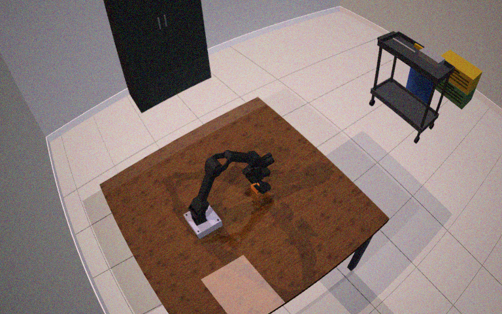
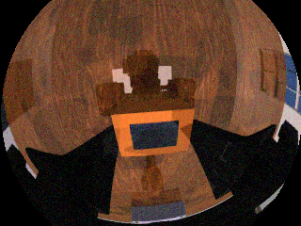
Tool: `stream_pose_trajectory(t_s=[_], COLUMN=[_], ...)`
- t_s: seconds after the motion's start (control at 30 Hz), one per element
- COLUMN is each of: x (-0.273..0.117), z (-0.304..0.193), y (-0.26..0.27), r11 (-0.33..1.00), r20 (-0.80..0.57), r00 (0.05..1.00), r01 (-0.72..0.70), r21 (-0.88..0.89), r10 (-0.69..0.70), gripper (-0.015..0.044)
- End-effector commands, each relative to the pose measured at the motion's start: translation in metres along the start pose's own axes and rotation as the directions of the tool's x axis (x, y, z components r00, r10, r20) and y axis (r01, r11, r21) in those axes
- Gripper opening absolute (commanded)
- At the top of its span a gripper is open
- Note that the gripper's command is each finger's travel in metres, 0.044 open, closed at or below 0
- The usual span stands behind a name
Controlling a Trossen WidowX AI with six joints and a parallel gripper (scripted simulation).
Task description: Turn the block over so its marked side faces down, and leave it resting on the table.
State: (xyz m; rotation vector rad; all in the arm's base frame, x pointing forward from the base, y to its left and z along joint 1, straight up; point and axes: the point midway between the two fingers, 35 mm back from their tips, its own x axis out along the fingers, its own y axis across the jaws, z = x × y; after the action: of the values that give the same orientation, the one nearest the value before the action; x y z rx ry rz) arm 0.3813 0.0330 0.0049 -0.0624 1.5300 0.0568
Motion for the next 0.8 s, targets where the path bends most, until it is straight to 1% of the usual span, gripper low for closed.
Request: stream_pose_trajectory(t_s=[0.0, 0.4, 0.47, 0.57, 0.6, 0.77], x=[0.002, 0.002, -0.002, -0.023, -0.026, -0.028], z=[-0.002, -0.002, -0.001, -0.001, -0.001, -0.001], y=[0.0, 0.0, 0.0, 0.0, 0.0, 0.0], r11=[1.0, 1.0, 1.0, 1.0, 1.0, 1.0], r20=[-0.006, -0.006, -0.006, -0.006, -0.006, -0.003], r00=[1.0, 1.0, 1.0, 1.0, 1.0, 1.0], r01=[-0.001, -0.001, -0.001, -0.001, -0.001, -0.001], r21=[0.004, 0.004, 0.004, 0.004, 0.004, 0.004], r10=[0.001, 0.001, 0.001, 0.001, 0.001, 0.001], gripper=[0.0222, 0.0142, 0.009, 0.0011, 0.0, 0.0])
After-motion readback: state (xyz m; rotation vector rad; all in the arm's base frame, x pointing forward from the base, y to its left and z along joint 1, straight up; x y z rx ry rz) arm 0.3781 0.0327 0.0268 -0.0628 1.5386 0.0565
